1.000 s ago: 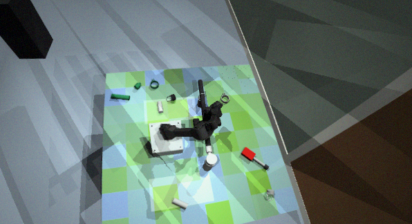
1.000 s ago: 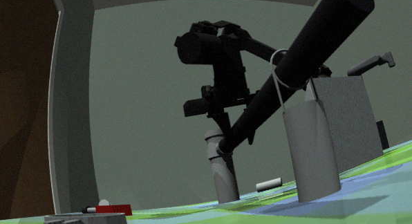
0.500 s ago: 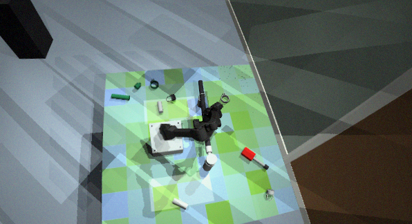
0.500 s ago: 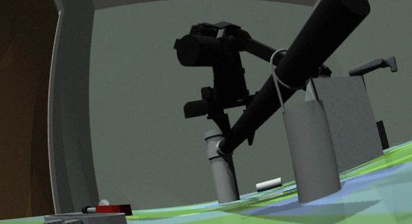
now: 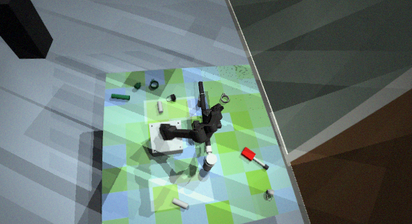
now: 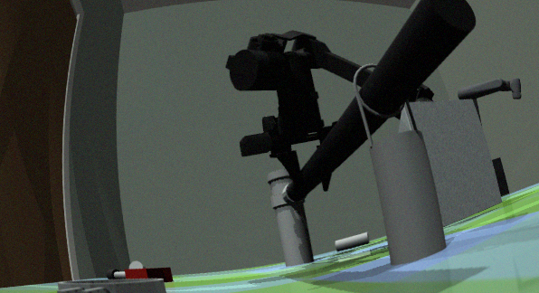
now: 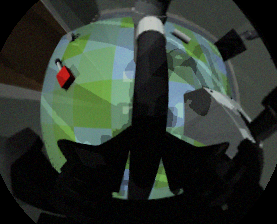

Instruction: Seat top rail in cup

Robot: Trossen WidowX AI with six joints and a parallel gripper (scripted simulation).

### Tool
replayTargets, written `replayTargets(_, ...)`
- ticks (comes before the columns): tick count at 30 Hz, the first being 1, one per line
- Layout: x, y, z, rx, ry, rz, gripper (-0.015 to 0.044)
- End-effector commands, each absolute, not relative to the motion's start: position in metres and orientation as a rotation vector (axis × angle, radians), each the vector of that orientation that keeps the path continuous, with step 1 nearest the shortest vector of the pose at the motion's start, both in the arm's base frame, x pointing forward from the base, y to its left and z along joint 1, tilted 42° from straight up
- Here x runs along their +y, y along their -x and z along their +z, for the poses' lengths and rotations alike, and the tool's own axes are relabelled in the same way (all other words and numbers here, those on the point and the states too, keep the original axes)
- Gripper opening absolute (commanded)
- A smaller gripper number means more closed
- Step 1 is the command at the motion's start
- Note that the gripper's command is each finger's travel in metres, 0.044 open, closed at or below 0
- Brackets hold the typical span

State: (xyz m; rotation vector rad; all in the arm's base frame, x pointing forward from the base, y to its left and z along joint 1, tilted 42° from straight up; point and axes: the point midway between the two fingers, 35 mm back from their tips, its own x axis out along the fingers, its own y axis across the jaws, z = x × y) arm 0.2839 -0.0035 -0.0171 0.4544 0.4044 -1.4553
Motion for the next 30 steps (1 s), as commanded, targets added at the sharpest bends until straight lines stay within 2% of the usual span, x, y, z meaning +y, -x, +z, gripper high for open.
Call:
replayTargets(1,-0.0059,-0.2854,-0.0122,0.398,-0.452,-1.448,0.0)
replayTargets(29,-0.0133,-0.2848,-0.0076,0.406,-0.453,-1.457,0.0)
replayTargets(30,-0.0133,-0.2848,-0.0076,0.406,-0.453,-1.457,0.0026)
